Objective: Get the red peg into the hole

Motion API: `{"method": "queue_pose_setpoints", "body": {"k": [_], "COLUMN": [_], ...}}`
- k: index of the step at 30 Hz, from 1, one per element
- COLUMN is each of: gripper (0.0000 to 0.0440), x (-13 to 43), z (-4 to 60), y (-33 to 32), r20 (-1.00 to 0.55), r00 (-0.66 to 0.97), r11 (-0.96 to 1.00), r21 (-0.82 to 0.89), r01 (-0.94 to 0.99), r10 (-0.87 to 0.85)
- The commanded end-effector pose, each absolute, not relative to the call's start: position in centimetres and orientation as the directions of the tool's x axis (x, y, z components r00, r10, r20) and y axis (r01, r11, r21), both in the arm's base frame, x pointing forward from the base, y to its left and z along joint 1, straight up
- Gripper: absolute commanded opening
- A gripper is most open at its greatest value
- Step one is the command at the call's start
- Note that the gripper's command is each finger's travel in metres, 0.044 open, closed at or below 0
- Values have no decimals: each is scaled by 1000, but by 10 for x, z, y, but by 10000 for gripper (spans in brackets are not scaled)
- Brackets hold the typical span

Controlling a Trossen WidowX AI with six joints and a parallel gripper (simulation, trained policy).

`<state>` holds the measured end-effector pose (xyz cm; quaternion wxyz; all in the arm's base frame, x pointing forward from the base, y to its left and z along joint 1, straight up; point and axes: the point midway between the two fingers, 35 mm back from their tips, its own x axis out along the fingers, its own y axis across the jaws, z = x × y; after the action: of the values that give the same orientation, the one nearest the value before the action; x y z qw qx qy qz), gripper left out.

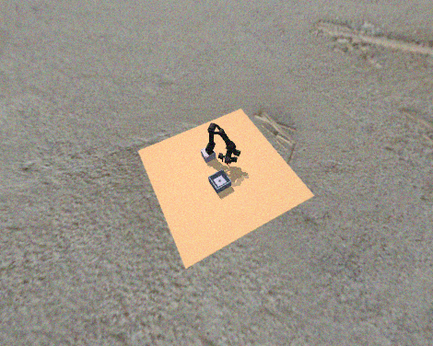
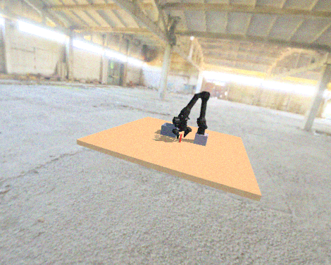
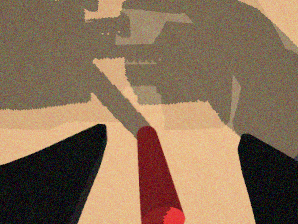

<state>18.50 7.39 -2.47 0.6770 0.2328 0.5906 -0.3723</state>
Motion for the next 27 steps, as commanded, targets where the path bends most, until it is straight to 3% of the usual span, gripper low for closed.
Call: {"method": "queue_pose_setpoints", "body": {"k": [1, 12, 27], "gripper": [269, 0, 0], "x": [177, 176, 194], "z": [-34, -38, -3], "y": [73, 76, 55], "r20": [-975, -983, -963], "r00": [1, -67, 55], "r11": [594, 574, 635], "r21": [-135, -154, -129], "r01": [793, 804, 762], "r10": [-222, -170, -263]}}
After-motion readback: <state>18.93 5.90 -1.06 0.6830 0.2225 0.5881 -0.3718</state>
